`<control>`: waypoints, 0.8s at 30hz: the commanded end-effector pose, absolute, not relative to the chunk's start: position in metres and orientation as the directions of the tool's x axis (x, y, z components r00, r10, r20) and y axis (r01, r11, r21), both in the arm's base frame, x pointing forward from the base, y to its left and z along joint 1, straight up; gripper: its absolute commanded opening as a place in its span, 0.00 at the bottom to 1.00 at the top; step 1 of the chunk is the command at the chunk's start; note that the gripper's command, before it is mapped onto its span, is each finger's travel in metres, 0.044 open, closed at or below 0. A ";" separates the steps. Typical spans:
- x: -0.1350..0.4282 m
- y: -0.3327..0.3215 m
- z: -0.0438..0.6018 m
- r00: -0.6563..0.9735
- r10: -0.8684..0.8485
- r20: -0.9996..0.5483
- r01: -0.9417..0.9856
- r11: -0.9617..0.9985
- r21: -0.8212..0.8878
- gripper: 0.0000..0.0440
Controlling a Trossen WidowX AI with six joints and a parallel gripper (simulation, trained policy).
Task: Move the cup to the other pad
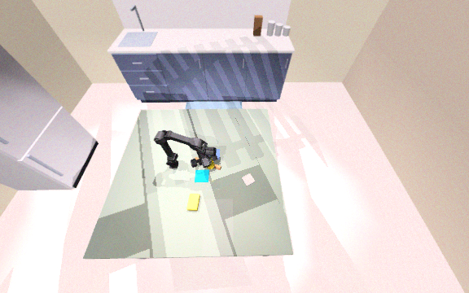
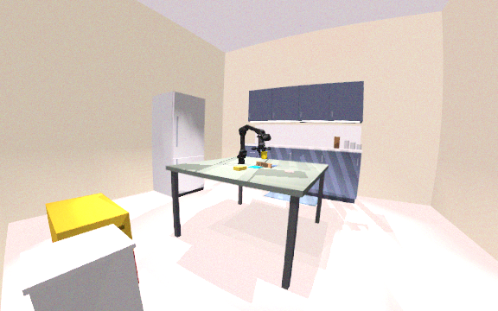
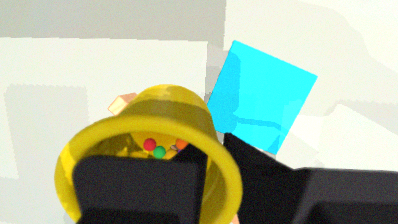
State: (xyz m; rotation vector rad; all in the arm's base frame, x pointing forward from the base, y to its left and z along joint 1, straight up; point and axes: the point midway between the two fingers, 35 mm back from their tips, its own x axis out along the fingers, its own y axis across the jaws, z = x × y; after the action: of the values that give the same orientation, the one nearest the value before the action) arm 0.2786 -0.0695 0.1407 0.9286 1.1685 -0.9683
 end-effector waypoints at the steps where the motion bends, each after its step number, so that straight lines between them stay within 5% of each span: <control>1: 0.275 -0.077 0.136 0.123 -0.129 -0.984 0.951 0.299 0.080 0.00; 24: 0.241 -0.097 0.088 0.108 -0.144 -0.984 0.975 0.209 0.076 0.05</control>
State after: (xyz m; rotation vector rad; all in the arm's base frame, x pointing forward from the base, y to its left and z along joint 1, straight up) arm 0.2454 -0.0953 0.0927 0.9932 1.1215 -1.0512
